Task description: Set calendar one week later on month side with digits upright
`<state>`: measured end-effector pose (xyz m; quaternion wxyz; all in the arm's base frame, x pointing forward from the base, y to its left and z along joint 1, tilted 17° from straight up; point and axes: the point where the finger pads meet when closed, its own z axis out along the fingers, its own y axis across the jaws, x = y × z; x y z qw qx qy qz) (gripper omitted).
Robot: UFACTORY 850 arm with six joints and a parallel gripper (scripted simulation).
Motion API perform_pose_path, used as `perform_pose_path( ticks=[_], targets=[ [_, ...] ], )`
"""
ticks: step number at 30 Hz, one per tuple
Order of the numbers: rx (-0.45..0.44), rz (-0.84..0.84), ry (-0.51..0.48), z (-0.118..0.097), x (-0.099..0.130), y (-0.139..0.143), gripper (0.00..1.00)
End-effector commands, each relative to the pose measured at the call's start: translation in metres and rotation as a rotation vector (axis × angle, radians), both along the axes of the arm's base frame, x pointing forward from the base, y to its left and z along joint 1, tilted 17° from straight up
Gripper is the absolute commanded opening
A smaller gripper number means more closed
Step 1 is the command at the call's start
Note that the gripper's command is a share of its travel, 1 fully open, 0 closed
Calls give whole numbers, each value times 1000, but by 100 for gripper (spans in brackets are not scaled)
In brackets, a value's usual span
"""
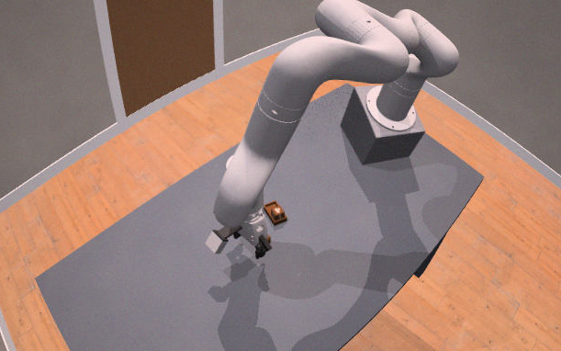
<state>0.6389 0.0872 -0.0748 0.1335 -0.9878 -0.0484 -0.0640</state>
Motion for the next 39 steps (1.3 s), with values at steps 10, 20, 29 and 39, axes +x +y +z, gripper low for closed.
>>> perform_pose_path(
  ticks=[10,20,29,39],
  targets=[
    [0,0,-2,35,-3,-10,100],
    [0,0,-2,57,-6,-16,100],
    [0,0,-2,58,-6,-16,100],
    [-2,22,-8,58,-7,-16,100]
  ],
)
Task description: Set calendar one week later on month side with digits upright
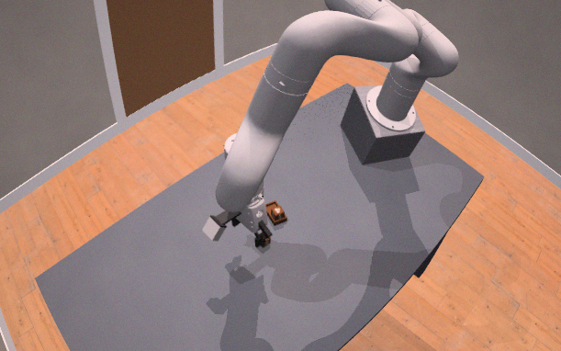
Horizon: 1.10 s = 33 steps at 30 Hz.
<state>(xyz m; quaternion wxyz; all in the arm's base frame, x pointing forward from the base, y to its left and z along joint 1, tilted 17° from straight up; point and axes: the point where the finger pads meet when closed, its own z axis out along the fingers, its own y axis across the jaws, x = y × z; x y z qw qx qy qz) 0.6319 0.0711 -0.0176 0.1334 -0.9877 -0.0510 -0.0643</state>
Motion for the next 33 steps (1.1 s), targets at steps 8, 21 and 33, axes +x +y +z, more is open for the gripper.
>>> perform_pose_path(
  ticks=[8,21,33],
  targets=[
    [-31,274,-80,2,-8,-1,100],
    [-79,681,-196,3,-22,-1,100],
    [-122,1036,-296,4,-34,-2,100]
  ],
)
